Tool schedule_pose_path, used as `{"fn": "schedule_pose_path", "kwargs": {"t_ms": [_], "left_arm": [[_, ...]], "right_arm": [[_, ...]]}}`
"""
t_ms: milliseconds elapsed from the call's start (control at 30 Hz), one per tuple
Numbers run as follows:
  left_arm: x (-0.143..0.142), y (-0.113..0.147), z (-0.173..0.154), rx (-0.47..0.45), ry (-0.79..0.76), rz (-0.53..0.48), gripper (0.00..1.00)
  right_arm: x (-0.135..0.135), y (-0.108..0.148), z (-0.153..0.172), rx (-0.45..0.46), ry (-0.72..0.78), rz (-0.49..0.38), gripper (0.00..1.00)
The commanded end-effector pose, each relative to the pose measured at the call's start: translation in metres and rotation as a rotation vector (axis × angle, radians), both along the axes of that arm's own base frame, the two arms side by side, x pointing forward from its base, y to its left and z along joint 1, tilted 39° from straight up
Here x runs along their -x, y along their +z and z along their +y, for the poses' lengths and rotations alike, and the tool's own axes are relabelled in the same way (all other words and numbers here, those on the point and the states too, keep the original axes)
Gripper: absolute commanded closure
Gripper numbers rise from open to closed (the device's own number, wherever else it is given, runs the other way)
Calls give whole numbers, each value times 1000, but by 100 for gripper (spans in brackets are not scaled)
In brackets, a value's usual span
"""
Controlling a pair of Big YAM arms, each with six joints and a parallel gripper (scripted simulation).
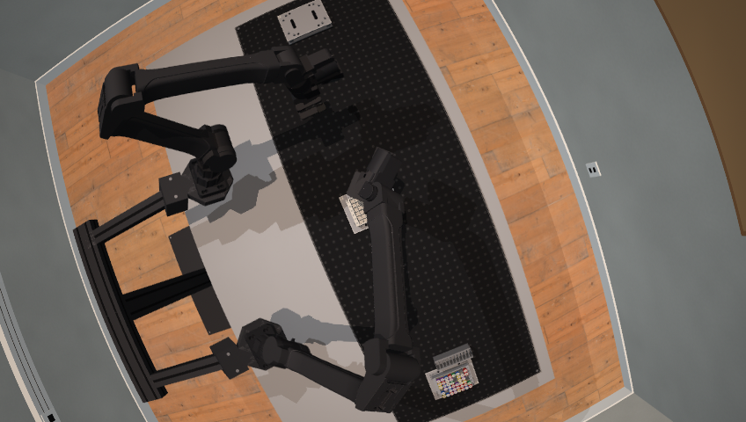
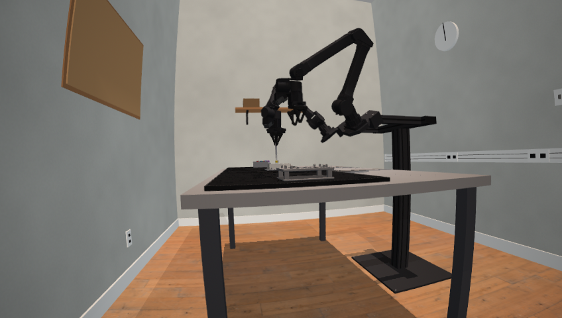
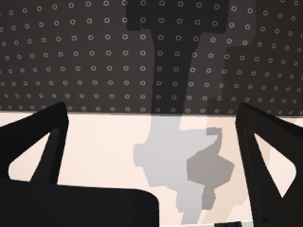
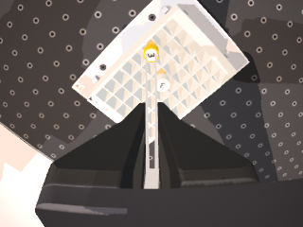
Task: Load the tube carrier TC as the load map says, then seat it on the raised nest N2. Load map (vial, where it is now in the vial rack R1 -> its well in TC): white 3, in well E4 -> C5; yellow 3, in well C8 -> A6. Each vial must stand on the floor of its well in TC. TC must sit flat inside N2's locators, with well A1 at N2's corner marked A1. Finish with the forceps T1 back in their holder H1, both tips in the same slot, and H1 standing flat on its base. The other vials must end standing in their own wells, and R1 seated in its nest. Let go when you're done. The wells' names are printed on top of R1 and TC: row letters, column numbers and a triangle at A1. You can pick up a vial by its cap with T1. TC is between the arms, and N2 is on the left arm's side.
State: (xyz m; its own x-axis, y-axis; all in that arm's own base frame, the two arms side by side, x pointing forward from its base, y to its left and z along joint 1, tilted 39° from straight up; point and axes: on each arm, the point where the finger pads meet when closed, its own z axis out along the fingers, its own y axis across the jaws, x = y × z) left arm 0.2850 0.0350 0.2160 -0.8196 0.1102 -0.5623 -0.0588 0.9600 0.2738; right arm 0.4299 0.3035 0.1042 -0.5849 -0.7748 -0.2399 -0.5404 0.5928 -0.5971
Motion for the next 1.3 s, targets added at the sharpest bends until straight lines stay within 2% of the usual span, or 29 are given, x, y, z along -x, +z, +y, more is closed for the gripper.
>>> {"fn": "schedule_pose_path", "kwargs": {"t_ms": [0, 1267], "left_arm": [[-5, 13, -1, -4, -14, -25, 0], [-5, 13, -1, -4, -14, -25, 0]], "right_arm": [[-5, -9, -2, 5, -2, 5, 93], [-9, -5, 0, -1, -4, -1, 93]]}}
